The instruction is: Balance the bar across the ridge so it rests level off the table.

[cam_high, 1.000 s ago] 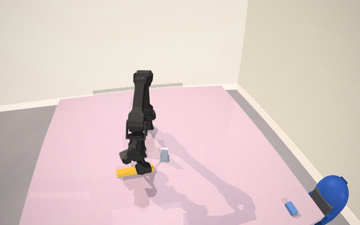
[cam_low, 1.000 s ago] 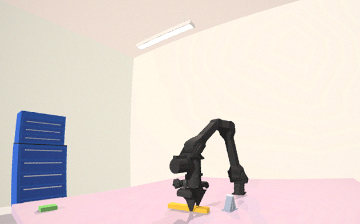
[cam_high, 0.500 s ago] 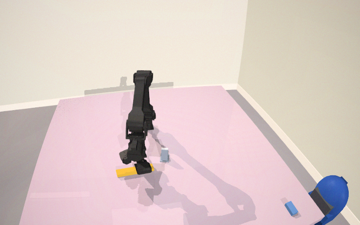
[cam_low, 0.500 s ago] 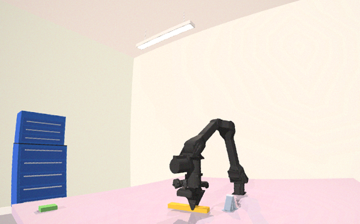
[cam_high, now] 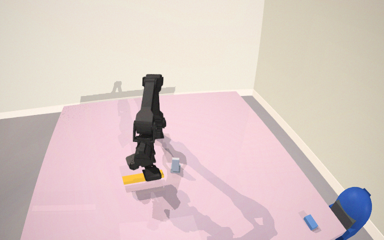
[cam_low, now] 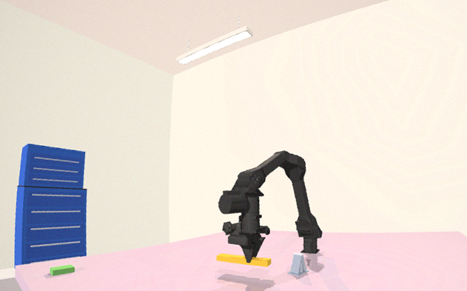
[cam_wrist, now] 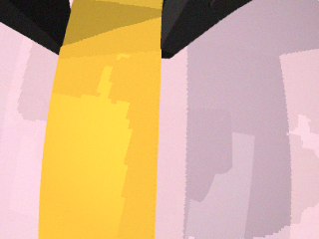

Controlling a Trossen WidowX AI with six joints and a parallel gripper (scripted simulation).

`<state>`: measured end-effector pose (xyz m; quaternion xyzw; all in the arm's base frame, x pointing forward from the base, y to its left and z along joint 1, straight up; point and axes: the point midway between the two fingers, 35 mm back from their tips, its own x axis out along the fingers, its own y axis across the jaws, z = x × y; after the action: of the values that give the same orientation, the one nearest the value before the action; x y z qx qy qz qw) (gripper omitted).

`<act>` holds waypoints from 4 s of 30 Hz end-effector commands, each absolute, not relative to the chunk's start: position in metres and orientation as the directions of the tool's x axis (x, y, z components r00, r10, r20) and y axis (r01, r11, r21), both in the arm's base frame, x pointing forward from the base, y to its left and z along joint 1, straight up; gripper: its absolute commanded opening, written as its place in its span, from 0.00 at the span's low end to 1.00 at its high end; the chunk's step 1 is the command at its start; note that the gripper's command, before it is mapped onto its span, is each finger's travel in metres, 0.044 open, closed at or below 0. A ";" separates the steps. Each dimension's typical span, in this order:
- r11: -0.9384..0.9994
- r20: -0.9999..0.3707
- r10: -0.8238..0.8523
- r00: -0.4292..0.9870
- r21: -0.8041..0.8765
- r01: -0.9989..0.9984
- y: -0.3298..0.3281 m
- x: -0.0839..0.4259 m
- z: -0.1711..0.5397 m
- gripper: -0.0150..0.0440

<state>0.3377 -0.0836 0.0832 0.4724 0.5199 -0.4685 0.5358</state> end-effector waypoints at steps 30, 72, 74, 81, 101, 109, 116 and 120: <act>0.148 -1.000 -0.006 0.027 0.026 0.989 -0.076 0.331 0.160 0.25; 0.952 -1.000 0.005 0.021 0.011 0.306 0.056 0.246 0.159 0.25; 0.960 -1.000 0.005 0.021 0.010 0.278 0.055 0.242 0.159 0.25; 0.961 -1.000 0.005 0.021 0.010 0.277 0.055 0.241 0.152 0.25; 0.963 -1.000 0.005 0.021 0.010 0.270 0.053 0.240 0.120 0.25; 0.963 -1.000 0.004 0.021 0.010 0.268 0.052 0.240 0.115 0.25; 0.963 -1.000 0.004 0.021 0.010 0.268 0.052 0.240 0.115 0.25; 0.963 -1.000 0.004 0.021 0.010 0.268 0.052 0.240 0.115 0.25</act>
<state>0.2398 0.0513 0.1150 0.0980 0.6934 -0.0964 0.7073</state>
